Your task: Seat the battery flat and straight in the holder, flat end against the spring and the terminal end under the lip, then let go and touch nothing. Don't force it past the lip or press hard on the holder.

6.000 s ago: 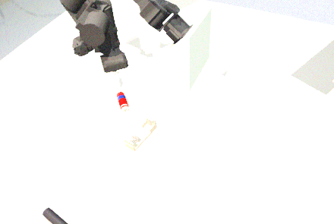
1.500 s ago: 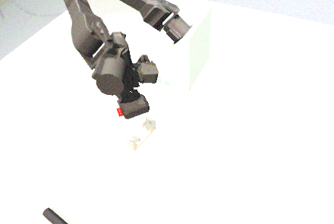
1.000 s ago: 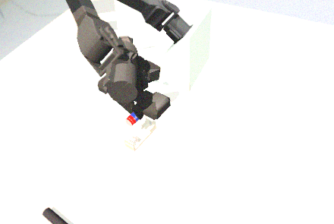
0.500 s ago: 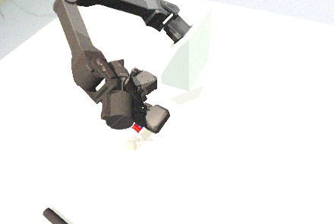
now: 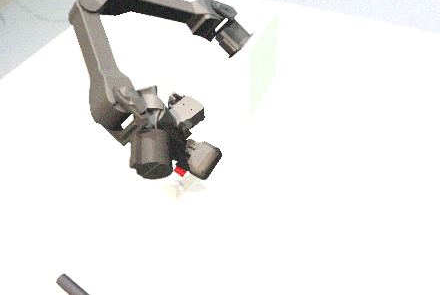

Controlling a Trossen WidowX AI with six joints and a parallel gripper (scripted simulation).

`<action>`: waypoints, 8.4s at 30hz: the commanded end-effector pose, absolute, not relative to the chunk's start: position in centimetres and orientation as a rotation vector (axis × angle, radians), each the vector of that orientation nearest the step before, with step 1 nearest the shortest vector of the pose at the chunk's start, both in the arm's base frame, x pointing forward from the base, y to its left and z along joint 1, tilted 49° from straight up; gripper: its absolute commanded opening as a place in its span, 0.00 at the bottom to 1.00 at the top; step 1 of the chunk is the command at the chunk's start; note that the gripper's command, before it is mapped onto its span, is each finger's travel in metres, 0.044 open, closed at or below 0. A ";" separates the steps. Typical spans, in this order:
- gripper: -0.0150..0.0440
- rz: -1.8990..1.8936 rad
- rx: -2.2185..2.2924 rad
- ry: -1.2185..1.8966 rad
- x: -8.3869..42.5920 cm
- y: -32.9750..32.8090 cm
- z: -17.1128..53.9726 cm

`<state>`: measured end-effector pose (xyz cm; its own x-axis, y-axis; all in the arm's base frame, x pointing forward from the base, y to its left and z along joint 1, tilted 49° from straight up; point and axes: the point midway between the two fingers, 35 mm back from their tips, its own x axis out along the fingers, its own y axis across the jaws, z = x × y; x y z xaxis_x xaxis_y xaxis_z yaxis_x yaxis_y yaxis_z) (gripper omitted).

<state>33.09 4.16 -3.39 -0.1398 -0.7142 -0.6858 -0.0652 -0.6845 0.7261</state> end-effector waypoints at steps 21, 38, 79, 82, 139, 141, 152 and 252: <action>0.39 -2.028 1.549 -0.942 33.7 3.3 -4.3; 0.39 -2.085 1.500 -0.963 34.2 3.0 -4.4; 0.39 -2.067 1.523 -0.952 35.9 3.0 -4.4; 0.39 -2.056 1.536 -0.945 36.0 3.0 -4.5; 0.39 -1.834 1.737 -0.819 35.6 2.6 -5.4; 0.39 -1.826 1.743 -0.816 35.6 2.6 -5.4; 0.39 -1.785 1.777 -0.795 35.4 2.5 -5.4; 0.39 -1.471 2.005 -0.642 32.9 1.7 -5.6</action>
<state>33.15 1.83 -5.60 0.2825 -0.6700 -0.6866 -0.0544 -0.7257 0.6858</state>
